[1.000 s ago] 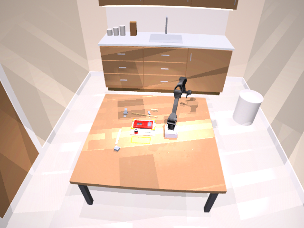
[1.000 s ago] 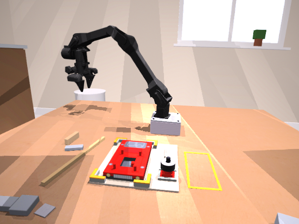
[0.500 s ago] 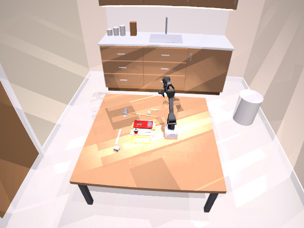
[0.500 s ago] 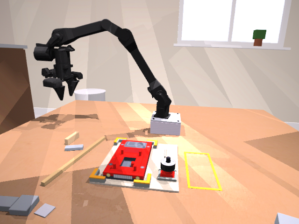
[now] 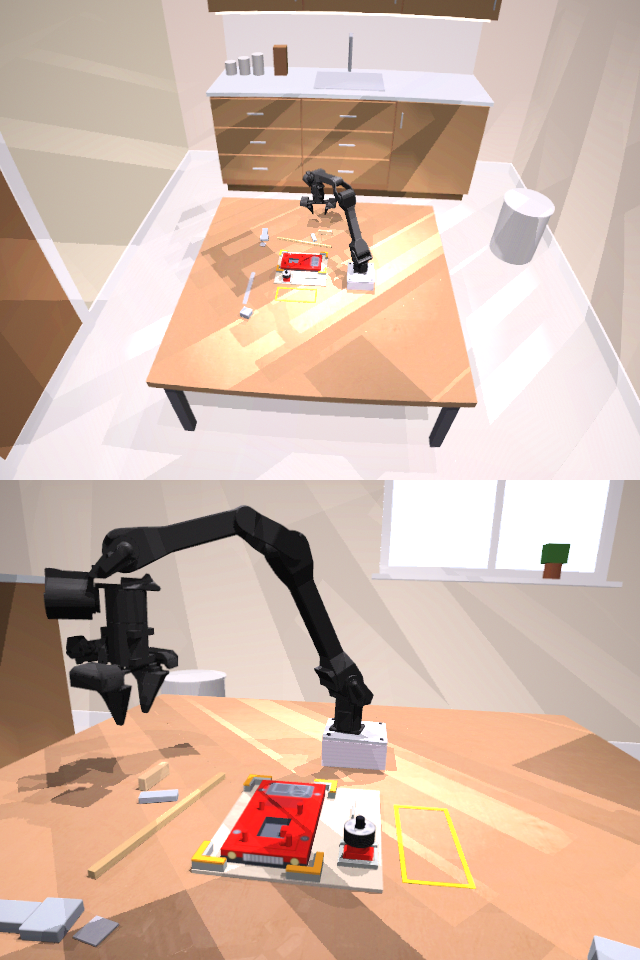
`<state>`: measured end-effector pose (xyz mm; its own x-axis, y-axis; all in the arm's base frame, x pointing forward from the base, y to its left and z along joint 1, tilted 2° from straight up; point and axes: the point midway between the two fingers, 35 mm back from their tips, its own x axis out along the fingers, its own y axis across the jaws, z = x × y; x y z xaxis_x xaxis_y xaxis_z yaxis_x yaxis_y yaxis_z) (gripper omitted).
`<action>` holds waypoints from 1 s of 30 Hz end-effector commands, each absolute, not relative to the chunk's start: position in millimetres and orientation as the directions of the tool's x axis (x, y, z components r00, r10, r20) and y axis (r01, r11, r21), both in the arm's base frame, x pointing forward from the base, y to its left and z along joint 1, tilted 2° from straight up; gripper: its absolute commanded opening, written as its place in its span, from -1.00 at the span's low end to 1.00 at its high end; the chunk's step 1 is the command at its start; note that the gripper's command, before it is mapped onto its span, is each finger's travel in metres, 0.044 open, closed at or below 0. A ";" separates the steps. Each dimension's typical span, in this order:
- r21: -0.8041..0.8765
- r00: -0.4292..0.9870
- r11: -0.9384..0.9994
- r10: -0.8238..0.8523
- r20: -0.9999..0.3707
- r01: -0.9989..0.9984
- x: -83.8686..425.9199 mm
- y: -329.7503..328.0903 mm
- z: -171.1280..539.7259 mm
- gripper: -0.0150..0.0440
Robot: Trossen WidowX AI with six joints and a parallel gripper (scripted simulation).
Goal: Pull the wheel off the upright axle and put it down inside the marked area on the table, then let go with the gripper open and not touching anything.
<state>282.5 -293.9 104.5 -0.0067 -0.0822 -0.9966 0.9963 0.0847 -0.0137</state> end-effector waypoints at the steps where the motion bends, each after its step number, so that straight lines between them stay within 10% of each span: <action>1: 0.010 0.017 0.092 -0.076 -0.997 0.996 311.5 -253.7 107.1 0.53; 30: 0.041 0.035 0.176 0.036 -0.999 0.983 352.0 69.0 98.2 0.53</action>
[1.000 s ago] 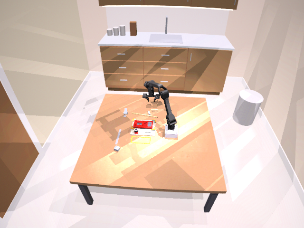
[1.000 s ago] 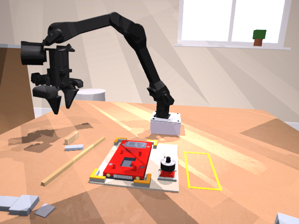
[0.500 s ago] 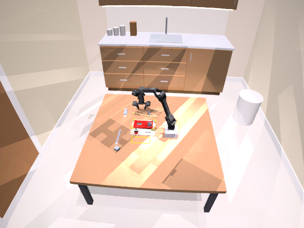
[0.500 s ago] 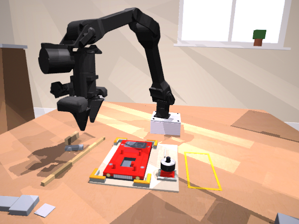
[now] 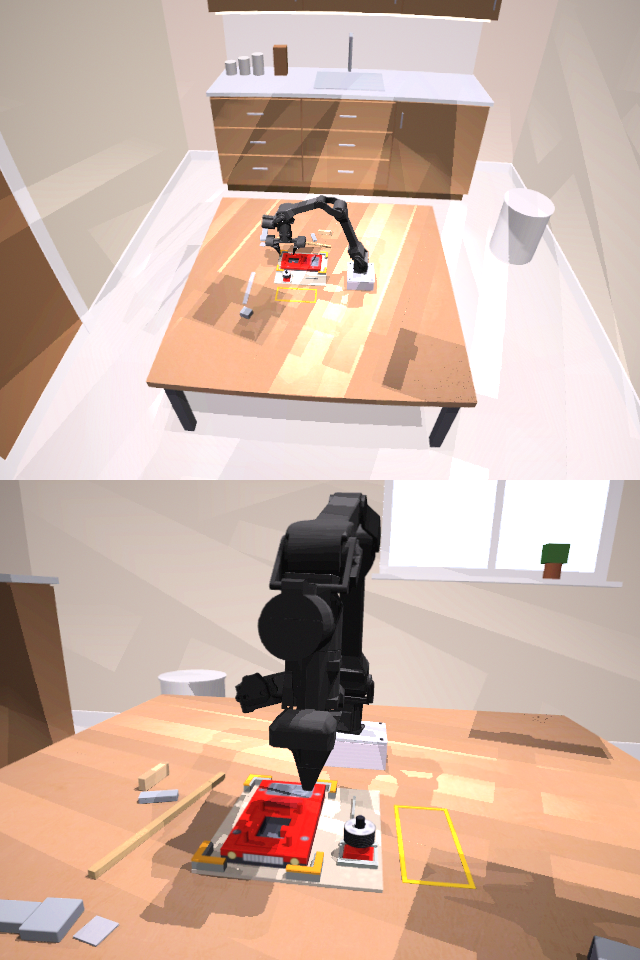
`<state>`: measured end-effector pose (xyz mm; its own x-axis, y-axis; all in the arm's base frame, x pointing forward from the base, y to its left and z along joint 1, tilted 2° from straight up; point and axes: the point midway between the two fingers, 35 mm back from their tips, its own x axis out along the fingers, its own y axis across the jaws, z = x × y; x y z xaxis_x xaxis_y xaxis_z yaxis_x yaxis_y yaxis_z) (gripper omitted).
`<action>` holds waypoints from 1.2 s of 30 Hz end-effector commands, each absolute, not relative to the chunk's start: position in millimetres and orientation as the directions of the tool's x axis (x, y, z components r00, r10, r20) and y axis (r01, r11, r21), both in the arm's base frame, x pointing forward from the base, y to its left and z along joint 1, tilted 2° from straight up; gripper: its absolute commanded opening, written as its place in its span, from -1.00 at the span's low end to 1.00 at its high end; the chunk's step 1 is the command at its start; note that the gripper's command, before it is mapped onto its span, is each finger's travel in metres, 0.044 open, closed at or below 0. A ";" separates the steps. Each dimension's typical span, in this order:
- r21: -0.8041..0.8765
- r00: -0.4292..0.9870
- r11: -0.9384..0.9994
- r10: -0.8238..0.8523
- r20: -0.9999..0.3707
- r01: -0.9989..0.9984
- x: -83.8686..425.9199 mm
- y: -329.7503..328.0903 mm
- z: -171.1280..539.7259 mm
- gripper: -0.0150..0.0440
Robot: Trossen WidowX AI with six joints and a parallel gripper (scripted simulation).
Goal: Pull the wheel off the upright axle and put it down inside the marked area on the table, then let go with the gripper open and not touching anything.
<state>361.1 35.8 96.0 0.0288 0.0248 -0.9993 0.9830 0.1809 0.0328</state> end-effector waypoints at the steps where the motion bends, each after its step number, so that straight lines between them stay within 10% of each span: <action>1: 0.041 0.035 0.176 0.039 -0.999 0.983 348.3 80.1 97.9 0.53; 30: 0.041 0.034 0.176 0.042 -0.999 0.984 349.1 99.2 23.0 0.53; 36: 0.035 0.028 0.182 0.040 -0.999 0.983 348.1 98.8 26.3 0.19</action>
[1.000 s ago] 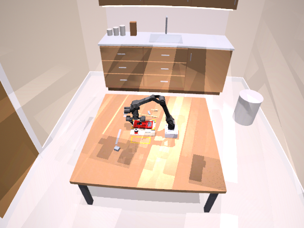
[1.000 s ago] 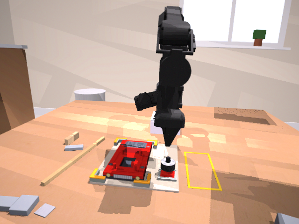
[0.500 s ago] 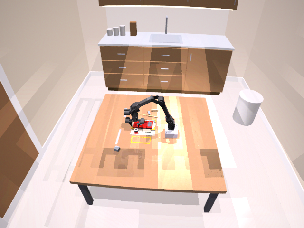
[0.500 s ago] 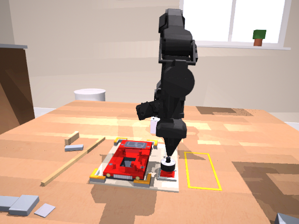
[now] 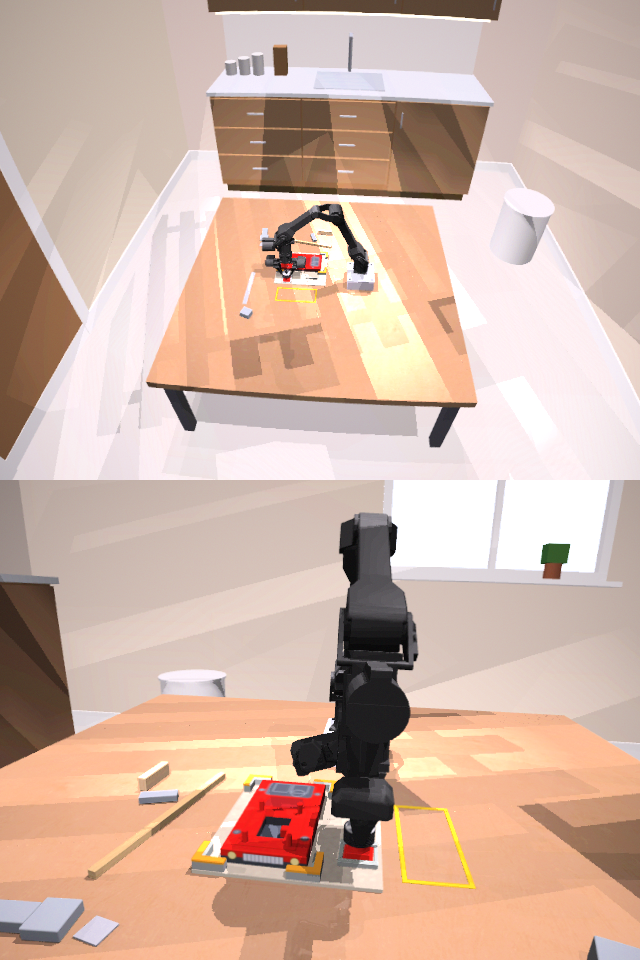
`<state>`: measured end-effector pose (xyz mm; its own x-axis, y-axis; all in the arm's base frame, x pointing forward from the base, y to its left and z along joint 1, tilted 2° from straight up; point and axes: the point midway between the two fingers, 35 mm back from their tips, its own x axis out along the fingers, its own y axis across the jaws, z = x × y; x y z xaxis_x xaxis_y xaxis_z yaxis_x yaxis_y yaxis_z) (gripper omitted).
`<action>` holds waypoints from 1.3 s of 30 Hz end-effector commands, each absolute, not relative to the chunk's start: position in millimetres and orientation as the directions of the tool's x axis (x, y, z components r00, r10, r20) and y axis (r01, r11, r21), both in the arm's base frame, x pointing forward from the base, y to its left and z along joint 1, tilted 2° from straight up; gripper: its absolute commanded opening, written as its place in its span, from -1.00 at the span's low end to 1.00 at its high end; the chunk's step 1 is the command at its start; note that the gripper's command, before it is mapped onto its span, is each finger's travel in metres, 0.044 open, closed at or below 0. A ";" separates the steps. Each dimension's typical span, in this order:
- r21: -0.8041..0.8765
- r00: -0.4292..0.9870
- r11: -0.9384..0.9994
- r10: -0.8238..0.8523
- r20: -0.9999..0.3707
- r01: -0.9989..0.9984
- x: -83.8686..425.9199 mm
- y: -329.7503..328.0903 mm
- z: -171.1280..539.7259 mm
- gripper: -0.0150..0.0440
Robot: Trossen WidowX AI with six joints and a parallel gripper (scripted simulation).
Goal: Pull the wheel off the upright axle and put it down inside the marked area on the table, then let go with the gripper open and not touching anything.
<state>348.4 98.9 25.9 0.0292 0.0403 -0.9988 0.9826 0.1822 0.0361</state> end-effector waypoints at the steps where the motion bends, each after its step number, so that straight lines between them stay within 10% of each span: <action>1: 0.035 0.028 0.182 0.040 -0.999 0.983 348.1 98.8 26.3 0.17; 12: 0.035 0.028 0.182 0.040 -0.999 0.983 348.1 98.8 27.4 -0.48; 39: 0.036 0.029 0.181 0.041 -0.999 0.983 348.2 98.5 36.3 -0.49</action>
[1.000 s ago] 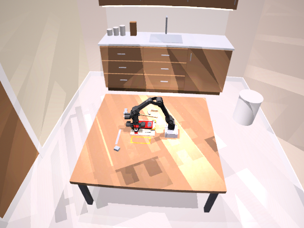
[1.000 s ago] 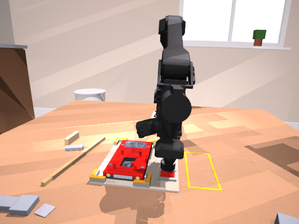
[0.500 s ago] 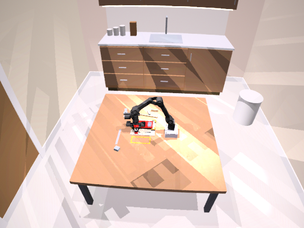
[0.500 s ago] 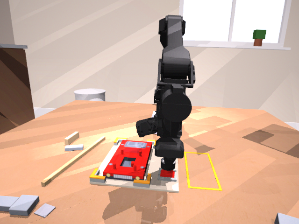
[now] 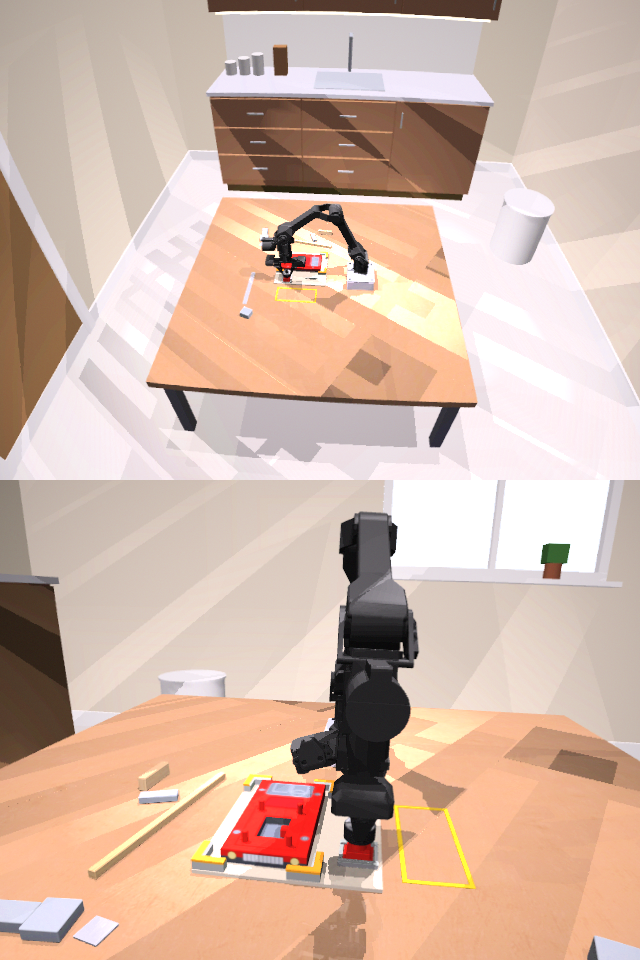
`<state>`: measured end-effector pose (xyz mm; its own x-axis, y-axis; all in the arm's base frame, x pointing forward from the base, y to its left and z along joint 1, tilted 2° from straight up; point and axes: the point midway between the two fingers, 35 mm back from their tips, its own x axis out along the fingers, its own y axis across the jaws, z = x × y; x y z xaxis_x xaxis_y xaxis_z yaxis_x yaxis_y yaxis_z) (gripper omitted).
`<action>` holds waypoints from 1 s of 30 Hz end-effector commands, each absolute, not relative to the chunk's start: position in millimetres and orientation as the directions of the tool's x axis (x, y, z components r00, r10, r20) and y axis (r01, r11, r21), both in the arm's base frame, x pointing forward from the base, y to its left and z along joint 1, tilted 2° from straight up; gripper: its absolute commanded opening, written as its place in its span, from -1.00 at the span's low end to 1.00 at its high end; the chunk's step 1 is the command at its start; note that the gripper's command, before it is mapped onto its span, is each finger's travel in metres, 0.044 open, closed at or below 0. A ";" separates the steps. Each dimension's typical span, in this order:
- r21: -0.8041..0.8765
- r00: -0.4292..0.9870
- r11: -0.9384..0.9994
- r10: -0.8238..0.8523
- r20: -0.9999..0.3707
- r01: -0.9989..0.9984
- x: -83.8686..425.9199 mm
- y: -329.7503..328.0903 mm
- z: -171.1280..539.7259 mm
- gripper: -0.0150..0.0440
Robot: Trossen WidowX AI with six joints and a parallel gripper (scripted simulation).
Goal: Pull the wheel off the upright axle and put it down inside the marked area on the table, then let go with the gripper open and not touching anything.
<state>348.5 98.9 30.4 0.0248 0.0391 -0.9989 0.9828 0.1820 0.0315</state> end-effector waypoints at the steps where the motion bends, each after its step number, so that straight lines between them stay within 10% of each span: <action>1: 0.036 0.029 0.181 0.041 -0.999 0.983 348.2 98.5 36.6 -0.49; 30: 0.038 0.031 0.179 0.041 -0.999 0.983 348.1 98.2 46.2 -0.49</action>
